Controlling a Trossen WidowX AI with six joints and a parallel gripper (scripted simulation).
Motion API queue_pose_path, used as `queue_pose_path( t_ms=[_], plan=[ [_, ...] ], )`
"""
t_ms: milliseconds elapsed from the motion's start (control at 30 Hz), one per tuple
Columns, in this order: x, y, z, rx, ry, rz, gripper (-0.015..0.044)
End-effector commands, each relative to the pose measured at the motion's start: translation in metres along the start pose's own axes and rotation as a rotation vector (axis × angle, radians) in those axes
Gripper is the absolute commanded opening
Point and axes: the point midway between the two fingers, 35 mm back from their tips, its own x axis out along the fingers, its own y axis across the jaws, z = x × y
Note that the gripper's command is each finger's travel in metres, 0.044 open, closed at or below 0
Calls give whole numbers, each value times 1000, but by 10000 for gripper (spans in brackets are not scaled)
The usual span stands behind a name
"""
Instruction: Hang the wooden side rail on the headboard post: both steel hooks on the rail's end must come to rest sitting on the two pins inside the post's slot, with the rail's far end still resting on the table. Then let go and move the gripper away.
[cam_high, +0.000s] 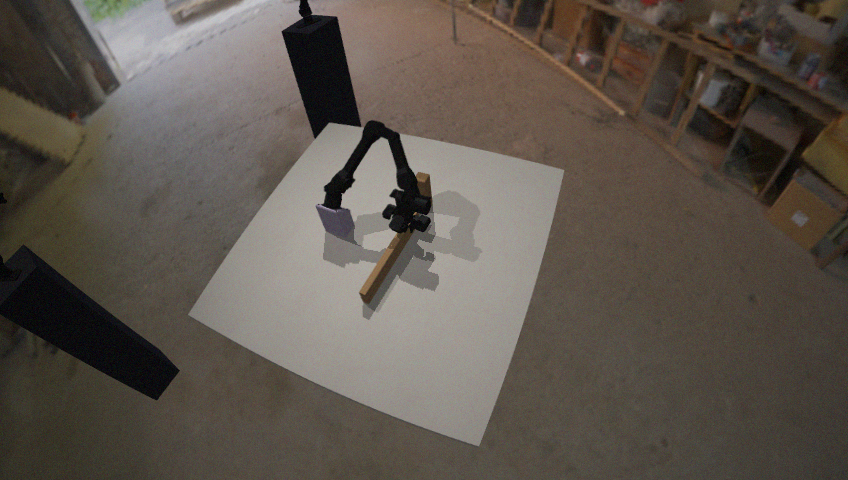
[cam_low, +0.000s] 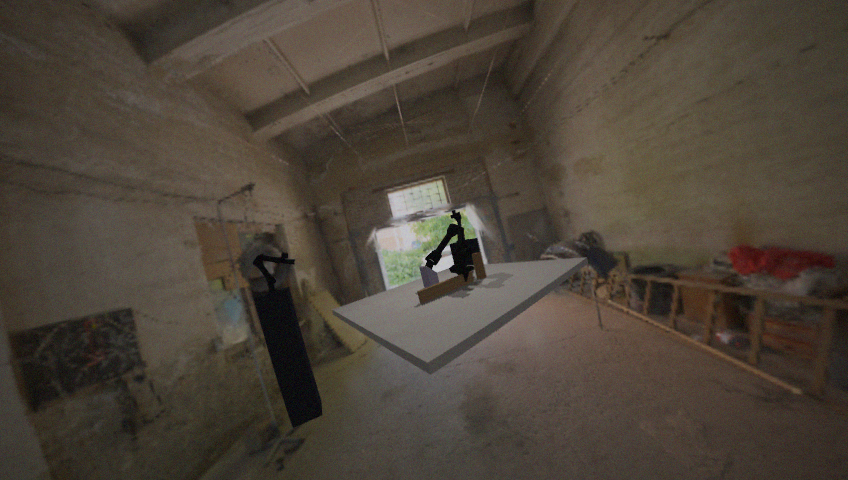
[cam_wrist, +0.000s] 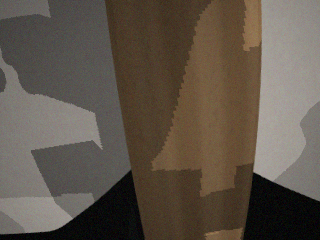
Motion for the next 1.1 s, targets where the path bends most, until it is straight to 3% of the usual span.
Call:
queue_pose_path(
  t_ms=[0, 1067],
  plan=[
    [-5, 1, 0, 8, 2, 8, 0],
    [-10, 1, 0, 8, 1, 8, 0]
  ],
)
